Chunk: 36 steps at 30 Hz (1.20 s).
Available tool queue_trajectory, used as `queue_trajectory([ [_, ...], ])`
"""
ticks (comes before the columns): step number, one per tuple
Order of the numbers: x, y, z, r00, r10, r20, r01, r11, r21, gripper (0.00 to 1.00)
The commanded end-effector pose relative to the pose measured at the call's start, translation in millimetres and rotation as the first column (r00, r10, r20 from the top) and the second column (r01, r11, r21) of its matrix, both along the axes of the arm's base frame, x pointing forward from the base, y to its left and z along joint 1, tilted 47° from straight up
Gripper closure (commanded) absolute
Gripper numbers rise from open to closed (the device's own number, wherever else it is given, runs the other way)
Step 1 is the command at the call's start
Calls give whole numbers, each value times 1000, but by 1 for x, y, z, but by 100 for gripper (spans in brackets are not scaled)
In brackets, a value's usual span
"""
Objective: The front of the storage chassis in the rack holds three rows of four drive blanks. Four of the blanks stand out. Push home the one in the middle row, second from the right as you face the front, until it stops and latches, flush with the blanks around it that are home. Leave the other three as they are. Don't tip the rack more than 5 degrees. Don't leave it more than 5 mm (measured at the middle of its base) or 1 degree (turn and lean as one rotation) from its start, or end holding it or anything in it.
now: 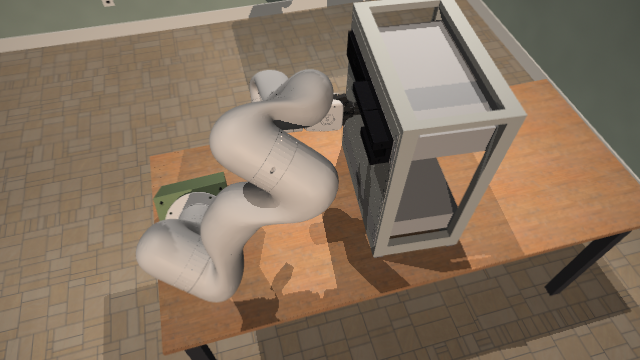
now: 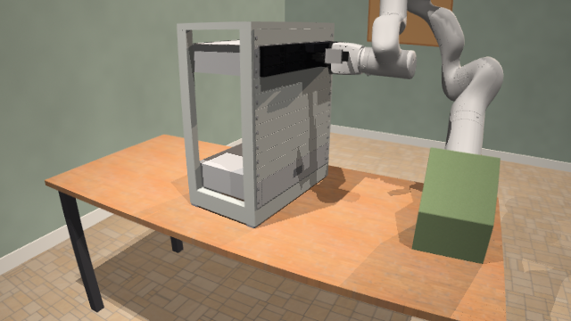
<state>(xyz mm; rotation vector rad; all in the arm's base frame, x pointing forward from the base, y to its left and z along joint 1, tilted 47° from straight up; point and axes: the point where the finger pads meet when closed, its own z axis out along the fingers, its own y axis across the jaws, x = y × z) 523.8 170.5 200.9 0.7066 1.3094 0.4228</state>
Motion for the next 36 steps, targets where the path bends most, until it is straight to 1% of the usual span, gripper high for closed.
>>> queue_trajectory([
  [1, 0, 1, 1, 1000, 1, 2, -1, 1000, 1, 100],
  [36, 6, -1, 1, 1000, 1, 2, -1, 1000, 1, 100],
])
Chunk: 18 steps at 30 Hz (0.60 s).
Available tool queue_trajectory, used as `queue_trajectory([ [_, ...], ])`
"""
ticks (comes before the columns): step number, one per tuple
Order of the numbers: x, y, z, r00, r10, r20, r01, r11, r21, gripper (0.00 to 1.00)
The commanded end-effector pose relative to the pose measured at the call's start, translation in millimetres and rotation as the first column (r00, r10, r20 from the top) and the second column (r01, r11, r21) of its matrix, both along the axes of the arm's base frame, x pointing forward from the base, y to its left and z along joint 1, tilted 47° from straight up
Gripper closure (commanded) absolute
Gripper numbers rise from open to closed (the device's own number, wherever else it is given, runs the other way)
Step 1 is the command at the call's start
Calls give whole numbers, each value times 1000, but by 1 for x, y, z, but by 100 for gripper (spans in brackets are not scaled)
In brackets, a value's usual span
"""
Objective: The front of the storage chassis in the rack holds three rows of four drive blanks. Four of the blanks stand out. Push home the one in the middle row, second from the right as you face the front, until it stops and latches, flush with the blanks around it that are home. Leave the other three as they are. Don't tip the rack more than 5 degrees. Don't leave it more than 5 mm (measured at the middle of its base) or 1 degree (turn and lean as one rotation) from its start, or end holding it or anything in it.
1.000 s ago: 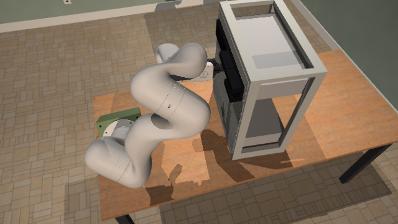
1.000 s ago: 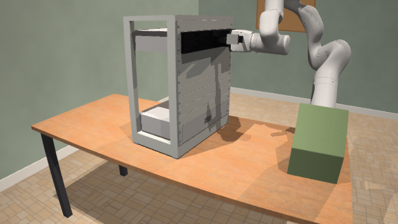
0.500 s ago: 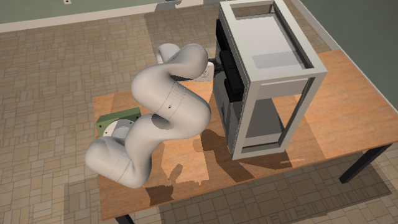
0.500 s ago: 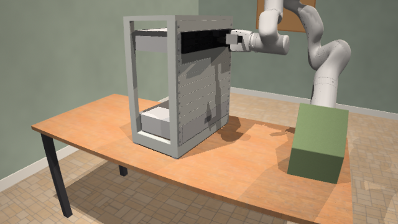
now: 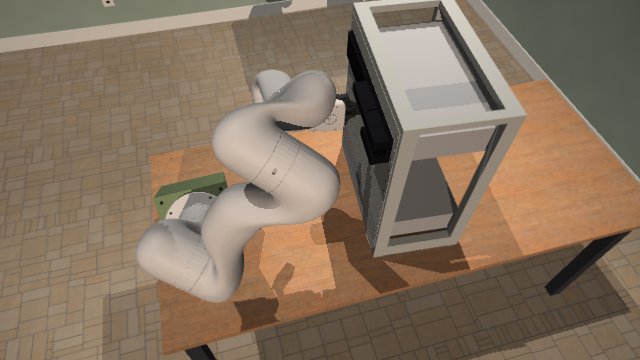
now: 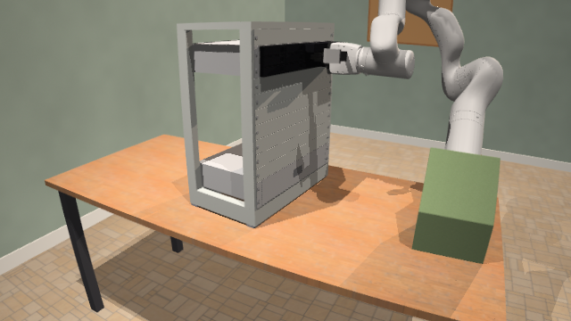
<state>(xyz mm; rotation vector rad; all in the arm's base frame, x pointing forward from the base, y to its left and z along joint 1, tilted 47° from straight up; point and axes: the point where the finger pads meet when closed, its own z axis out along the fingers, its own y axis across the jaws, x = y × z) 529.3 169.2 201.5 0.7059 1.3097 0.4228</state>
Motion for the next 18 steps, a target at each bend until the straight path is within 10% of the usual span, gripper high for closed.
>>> queue_trajectory([
  [1, 1, 1, 1, 1000, 0, 2, 0, 1000, 2, 100],
  [18, -45, 12, -4, 1000, 0, 2, 0, 1000, 2, 100],
])
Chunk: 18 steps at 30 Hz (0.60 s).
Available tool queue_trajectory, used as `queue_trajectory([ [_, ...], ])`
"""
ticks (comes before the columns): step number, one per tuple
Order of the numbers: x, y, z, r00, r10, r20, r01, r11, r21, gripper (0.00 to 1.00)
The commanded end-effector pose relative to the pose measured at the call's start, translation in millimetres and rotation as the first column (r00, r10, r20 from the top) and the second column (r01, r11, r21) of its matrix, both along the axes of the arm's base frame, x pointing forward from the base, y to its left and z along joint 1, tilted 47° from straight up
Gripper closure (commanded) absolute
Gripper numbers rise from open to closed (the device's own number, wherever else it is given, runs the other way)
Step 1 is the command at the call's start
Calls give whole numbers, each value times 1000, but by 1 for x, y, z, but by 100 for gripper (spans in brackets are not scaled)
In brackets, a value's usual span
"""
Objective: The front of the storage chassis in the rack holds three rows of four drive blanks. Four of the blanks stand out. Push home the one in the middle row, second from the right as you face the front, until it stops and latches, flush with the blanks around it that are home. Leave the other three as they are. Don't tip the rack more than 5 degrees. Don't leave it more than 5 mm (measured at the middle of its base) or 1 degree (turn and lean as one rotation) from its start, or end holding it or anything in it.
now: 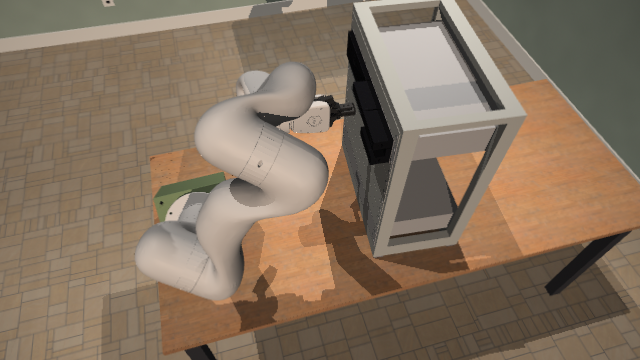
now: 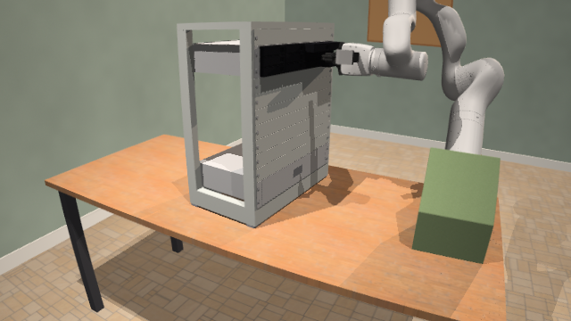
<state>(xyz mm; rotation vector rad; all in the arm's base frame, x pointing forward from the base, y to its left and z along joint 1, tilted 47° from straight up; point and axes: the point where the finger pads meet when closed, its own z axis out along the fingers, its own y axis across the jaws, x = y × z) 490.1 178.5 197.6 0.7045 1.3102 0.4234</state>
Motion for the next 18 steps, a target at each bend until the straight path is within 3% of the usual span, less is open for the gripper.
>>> queue_trajectory([
  [1, -12, 4, -1, 1000, -1, 2, 1, 1000, 2, 100],
  [9, -47, 12, -4, 1000, -1, 2, 1, 1000, 2, 100],
  [18, -52, 13, -5, 1000, -1, 2, 1, 1000, 2, 100],
])
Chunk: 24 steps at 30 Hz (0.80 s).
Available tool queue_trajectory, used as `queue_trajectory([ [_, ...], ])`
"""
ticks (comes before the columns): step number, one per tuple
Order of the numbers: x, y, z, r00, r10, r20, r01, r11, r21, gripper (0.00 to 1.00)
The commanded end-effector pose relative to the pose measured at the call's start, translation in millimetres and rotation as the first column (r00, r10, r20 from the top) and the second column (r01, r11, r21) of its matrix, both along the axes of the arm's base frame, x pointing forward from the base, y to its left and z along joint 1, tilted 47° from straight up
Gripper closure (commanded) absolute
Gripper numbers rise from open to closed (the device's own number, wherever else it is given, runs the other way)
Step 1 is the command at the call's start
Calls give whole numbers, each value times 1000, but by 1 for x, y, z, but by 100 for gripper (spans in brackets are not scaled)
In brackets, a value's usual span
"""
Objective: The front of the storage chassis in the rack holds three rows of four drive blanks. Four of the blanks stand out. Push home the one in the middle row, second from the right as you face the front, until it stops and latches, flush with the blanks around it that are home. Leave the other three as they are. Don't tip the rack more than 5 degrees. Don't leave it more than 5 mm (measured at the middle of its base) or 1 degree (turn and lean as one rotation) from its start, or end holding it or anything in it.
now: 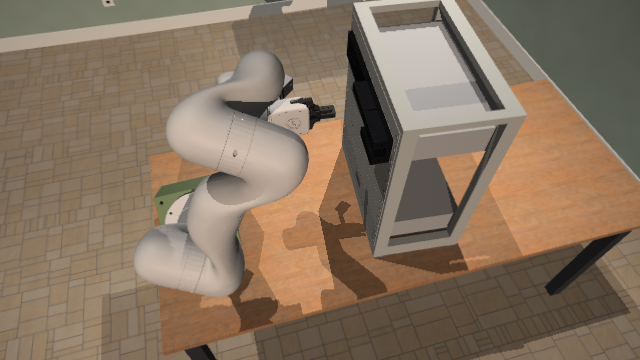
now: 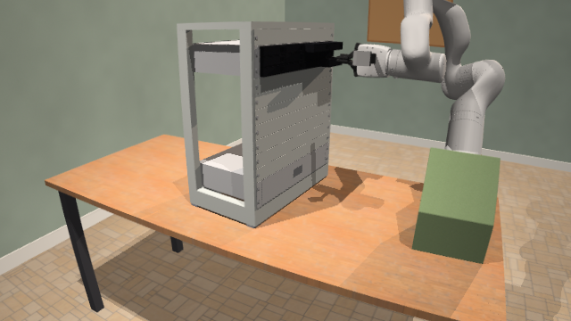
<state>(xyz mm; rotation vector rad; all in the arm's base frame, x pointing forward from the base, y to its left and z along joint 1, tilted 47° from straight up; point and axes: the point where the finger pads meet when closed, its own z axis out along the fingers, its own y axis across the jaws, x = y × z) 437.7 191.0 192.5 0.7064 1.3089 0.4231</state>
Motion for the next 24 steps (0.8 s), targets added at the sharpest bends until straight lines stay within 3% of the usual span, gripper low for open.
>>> queue_trajectory([
  [1, 0, 1, 0, 1000, 1, 1, -1, 1000, 1, 100],
  [15, -26, 7, -2, 1000, 1, 1, -1, 1000, 1, 100],
  [24, -76, 19, -7, 1000, 1, 1, -1, 1000, 1, 100],
])
